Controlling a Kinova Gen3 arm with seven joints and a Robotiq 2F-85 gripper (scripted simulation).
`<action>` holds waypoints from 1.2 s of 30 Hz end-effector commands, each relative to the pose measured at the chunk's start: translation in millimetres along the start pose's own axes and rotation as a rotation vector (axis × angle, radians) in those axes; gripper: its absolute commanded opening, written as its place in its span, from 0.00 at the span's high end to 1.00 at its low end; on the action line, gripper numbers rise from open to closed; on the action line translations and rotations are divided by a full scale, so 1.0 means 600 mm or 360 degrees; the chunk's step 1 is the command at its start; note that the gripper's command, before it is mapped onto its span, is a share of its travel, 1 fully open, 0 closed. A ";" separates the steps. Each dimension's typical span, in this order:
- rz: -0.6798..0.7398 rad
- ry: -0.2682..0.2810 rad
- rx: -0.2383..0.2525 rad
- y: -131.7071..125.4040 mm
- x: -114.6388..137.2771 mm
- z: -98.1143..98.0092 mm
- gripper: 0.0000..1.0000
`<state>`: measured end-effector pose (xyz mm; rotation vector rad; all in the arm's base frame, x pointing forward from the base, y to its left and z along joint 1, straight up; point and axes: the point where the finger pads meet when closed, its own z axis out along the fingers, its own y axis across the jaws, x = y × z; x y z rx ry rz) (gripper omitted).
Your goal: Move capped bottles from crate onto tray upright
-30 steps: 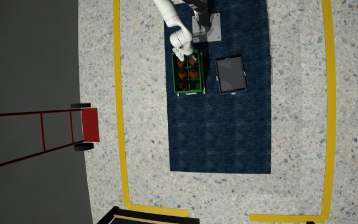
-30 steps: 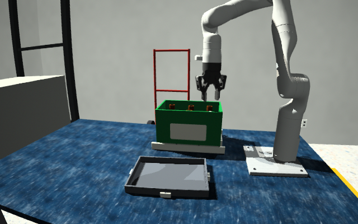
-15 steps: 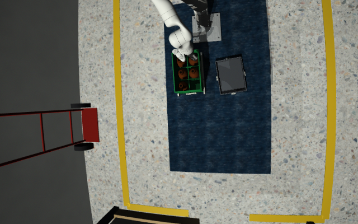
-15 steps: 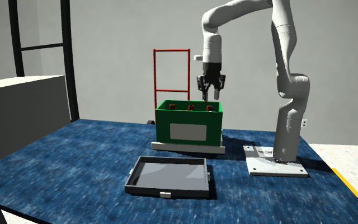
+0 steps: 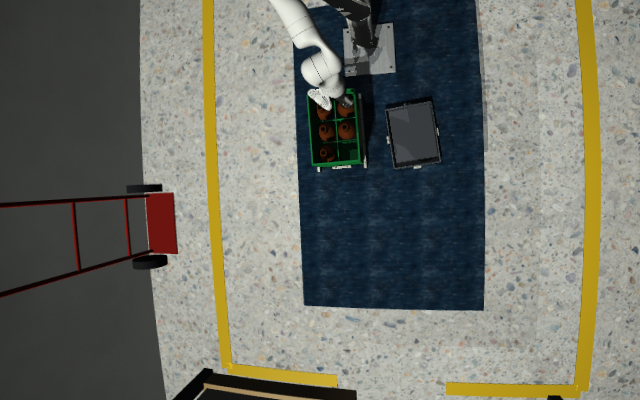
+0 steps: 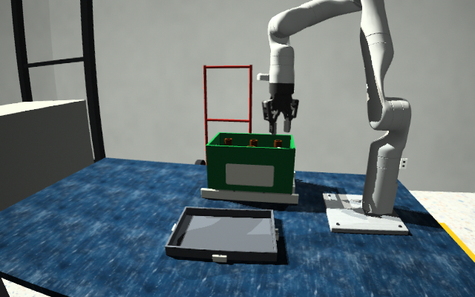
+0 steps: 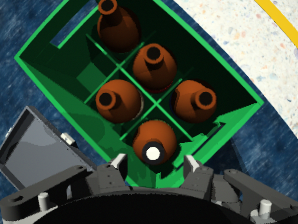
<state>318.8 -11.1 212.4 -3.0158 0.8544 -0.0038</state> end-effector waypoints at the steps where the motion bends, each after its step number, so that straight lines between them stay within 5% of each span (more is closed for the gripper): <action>1: -0.0018 0.0005 -0.0010 0.004 0.001 0.001 0.40; 20: -0.0018 0.0005 -0.0010 -0.003 0.000 0.046 0.40; 36: -0.0017 0.0005 -0.0010 -0.004 0.000 0.048 0.40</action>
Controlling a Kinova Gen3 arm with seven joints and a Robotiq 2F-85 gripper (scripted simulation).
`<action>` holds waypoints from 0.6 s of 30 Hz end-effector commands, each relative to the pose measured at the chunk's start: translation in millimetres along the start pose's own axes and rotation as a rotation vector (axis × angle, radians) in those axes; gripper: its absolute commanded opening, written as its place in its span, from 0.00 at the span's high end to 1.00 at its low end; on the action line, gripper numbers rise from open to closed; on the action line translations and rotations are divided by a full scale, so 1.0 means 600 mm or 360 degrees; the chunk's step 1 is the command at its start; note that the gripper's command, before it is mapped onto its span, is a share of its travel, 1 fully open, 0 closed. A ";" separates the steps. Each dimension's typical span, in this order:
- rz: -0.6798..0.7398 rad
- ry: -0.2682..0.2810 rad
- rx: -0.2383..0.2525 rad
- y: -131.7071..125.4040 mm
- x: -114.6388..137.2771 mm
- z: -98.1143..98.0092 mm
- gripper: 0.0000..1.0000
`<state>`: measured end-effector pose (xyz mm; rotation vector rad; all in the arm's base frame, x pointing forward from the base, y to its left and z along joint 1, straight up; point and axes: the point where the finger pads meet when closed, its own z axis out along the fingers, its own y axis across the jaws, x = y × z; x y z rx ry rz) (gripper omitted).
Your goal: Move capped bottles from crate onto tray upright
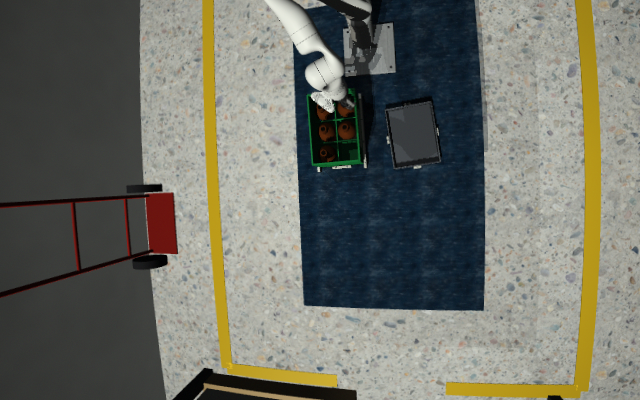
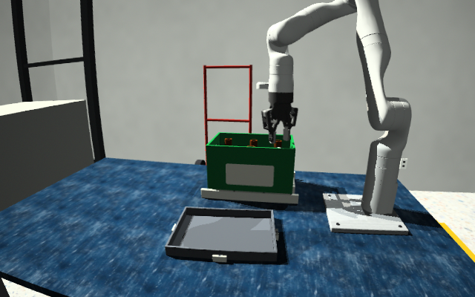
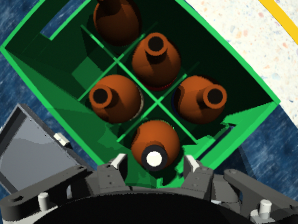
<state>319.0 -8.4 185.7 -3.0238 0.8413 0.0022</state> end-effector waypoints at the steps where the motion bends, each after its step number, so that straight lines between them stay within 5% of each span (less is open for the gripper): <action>1: -0.0003 0.0009 -0.0002 0.000 0.002 0.005 0.40; 18: -0.0003 0.0009 -0.0002 0.001 0.003 0.005 0.40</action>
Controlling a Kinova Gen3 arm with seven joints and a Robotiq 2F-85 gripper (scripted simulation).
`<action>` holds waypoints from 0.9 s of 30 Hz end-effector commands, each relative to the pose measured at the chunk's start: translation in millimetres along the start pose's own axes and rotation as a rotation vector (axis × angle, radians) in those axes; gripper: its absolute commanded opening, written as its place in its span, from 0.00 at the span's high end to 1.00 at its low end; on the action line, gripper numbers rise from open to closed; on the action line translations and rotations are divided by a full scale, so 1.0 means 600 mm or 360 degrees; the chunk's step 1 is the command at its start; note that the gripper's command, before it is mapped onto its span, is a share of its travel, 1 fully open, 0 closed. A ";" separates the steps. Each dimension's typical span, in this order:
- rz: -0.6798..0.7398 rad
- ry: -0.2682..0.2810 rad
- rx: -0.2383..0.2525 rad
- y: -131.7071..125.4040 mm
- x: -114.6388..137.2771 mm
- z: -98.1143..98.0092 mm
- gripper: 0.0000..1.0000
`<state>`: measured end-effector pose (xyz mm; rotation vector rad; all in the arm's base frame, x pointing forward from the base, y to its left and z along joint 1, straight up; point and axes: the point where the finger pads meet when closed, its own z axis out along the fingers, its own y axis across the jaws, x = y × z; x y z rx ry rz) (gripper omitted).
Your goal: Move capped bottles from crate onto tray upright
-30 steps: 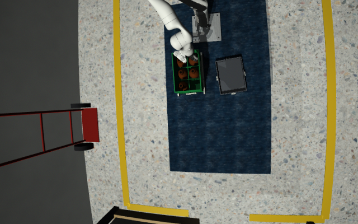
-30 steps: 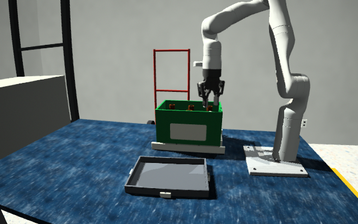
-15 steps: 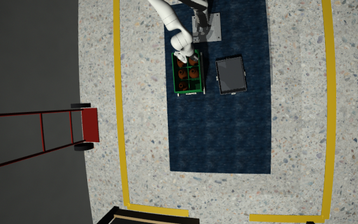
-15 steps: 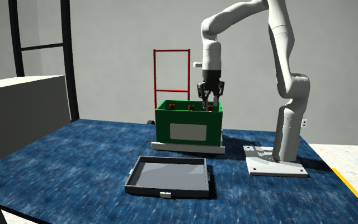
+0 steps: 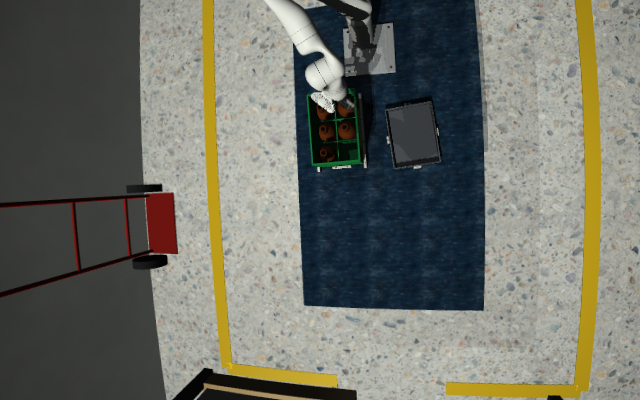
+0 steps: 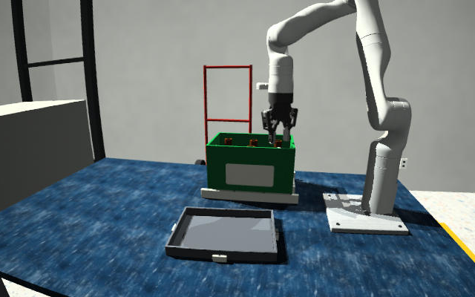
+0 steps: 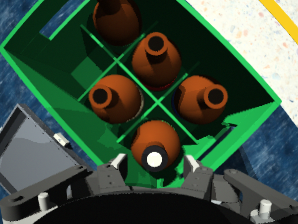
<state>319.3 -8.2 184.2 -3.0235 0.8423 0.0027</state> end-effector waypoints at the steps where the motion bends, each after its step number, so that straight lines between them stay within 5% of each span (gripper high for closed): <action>1: -0.0004 0.0010 -0.0002 0.001 0.003 0.002 0.40; 27: -0.0001 0.0008 -0.0002 0.003 0.003 0.045 0.40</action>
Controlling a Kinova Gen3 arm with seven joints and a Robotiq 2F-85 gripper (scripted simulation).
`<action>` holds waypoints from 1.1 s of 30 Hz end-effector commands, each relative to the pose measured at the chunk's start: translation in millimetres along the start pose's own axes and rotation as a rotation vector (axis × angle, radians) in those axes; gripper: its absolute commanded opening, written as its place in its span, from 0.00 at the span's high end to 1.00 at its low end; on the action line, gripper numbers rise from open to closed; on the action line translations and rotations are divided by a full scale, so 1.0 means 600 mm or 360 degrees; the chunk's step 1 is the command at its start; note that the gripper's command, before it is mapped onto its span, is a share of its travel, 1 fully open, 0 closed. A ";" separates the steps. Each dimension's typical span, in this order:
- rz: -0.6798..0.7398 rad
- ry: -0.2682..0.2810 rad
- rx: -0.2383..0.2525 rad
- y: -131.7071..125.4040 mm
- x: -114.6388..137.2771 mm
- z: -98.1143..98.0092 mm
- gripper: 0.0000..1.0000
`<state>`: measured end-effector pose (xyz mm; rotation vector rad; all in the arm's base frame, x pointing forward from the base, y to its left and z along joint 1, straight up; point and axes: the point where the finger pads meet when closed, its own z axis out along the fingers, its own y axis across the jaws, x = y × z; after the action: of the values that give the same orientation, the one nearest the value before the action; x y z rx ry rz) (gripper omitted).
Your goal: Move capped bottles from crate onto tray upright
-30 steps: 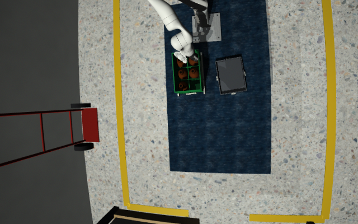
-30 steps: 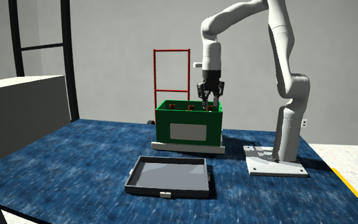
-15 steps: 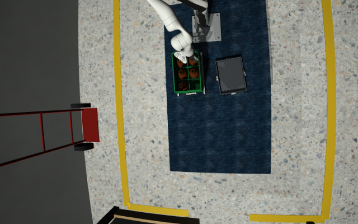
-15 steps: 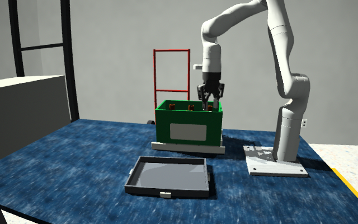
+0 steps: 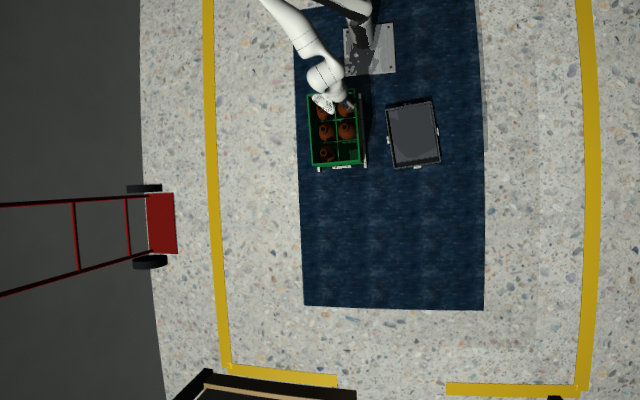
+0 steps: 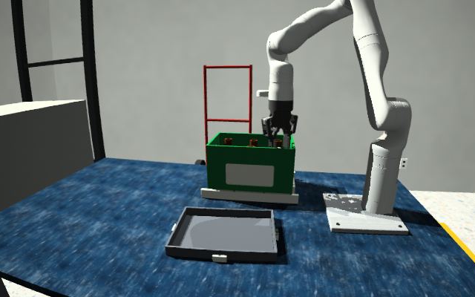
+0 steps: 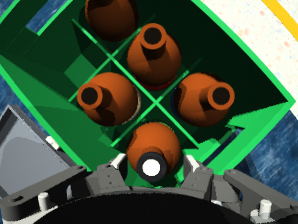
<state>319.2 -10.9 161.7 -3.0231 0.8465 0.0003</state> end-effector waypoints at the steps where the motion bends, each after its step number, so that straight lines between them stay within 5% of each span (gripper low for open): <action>1: -0.0006 0.0005 -0.0001 -0.001 0.001 0.010 0.40; 26: -0.0008 0.0007 -0.0002 -0.002 0.000 0.028 0.40; 27: -0.0006 0.0001 0.0000 -0.003 -0.001 0.024 1.00; 33: -0.0006 0.0001 0.0000 -0.003 -0.001 0.024 1.00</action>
<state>319.3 -9.1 146.7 -3.0251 0.8407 0.0009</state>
